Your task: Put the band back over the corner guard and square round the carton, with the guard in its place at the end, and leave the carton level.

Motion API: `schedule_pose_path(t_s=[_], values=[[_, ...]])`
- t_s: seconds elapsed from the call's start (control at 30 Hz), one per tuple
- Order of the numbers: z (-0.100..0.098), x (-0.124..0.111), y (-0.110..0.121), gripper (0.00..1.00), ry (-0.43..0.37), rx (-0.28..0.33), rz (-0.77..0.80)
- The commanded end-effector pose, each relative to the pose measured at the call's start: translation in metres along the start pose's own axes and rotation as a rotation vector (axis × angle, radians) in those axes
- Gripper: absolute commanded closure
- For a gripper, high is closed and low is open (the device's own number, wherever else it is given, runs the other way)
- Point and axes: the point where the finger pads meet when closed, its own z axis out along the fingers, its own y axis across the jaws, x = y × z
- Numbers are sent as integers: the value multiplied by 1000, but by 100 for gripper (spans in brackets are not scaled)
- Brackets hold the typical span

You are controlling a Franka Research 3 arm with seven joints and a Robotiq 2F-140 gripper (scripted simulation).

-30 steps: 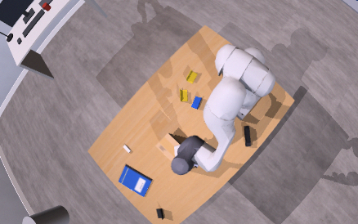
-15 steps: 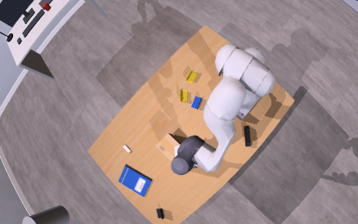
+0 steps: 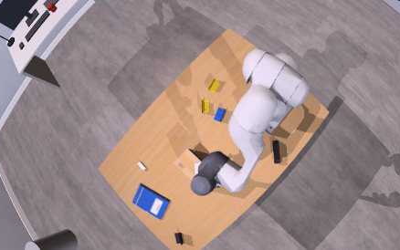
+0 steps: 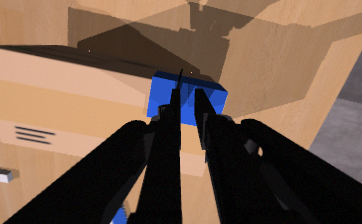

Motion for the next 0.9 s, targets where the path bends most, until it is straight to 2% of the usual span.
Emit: schedule_pose_path(t_s=[0.0, 0.87], values=[[-4, 0, 1, 82, 2, -2, -6], [-21, 0, 1, 82, 2, -2, -6]])
